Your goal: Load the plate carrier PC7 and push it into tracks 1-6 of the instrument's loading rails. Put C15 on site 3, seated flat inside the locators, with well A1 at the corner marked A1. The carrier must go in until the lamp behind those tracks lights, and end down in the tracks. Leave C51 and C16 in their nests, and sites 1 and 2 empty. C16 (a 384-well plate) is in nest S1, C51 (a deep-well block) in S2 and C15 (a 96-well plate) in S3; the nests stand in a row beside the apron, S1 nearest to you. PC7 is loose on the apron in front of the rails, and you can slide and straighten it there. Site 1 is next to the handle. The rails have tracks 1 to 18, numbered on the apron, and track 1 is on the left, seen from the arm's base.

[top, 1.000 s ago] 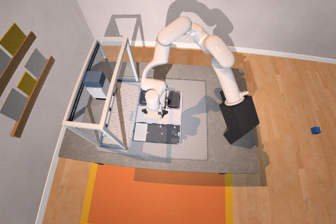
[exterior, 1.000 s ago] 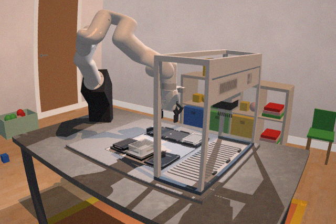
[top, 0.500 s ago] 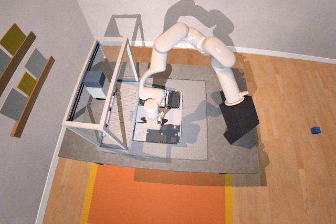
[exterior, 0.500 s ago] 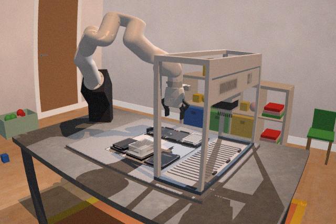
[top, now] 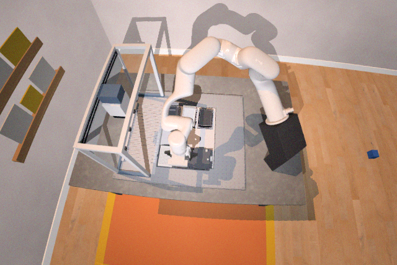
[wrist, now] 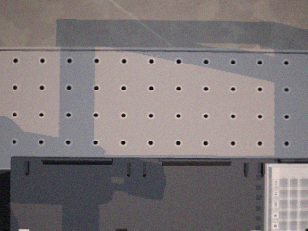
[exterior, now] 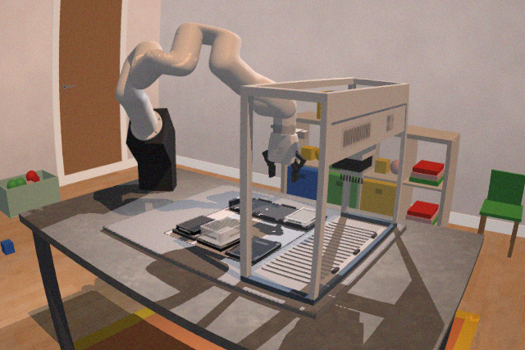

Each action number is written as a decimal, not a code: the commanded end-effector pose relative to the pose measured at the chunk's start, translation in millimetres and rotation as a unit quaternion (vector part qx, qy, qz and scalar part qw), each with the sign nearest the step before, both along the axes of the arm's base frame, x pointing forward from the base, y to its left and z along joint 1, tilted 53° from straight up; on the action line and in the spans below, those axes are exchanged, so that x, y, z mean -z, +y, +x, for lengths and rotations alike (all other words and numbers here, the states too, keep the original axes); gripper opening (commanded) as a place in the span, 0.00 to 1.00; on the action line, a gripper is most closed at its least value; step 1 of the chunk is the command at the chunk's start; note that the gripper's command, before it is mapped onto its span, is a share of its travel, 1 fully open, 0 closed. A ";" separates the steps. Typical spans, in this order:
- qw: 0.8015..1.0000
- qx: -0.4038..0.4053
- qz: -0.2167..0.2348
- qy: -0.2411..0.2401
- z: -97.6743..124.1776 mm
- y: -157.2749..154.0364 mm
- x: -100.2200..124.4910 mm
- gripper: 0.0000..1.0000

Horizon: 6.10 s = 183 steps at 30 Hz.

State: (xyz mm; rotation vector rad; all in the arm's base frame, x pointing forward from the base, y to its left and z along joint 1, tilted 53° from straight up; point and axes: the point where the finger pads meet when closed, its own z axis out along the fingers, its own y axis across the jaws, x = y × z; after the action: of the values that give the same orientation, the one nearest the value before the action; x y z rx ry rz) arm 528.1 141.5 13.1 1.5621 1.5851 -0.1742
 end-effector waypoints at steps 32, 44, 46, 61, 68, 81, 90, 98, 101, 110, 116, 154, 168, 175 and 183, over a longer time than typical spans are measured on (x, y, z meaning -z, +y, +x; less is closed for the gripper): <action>1.000 0.000 0.000 -0.001 15.5 52.6 45.8 1.00; 1.000 0.000 0.000 -0.001 23.3 41.8 55.9 1.00; 1.000 0.000 0.000 -0.001 24.9 39.7 57.9 1.00; 1.000 0.000 0.000 -0.001 35.1 25.7 71.0 1.00; 1.000 0.000 0.000 -0.001 40.6 18.2 78.0 1.00; 1.000 0.000 0.000 -0.001 49.3 6.3 89.1 1.00; 1.000 0.000 0.000 -0.001 55.5 -2.3 97.1 1.00; 1.000 0.000 0.000 -0.001 59.4 -7.5 102.1 1.00; 1.000 0.000 0.000 -0.001 59.4 -7.5 102.1 1.00; 1.000 0.000 0.000 -0.001 60.0 -8.4 102.9 1.00; 1.000 0.000 0.000 -0.001 62.0 -11.0 105.3 1.00; 1.000 0.000 0.000 -0.001 68.6 -21.5 113.2 1.00; 1.000 0.000 0.000 -0.001 67.6 -26.0 109.3 1.00; 1.000 0.000 0.000 -0.001 67.0 -28.2 107.4 1.00; 1.000 0.000 -0.001 -0.001 66.4 -30.8 105.1 1.00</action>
State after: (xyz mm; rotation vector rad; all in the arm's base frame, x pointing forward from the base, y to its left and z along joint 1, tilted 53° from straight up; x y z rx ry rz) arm 594.2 110.5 -94.4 1.5627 1.5824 -0.1785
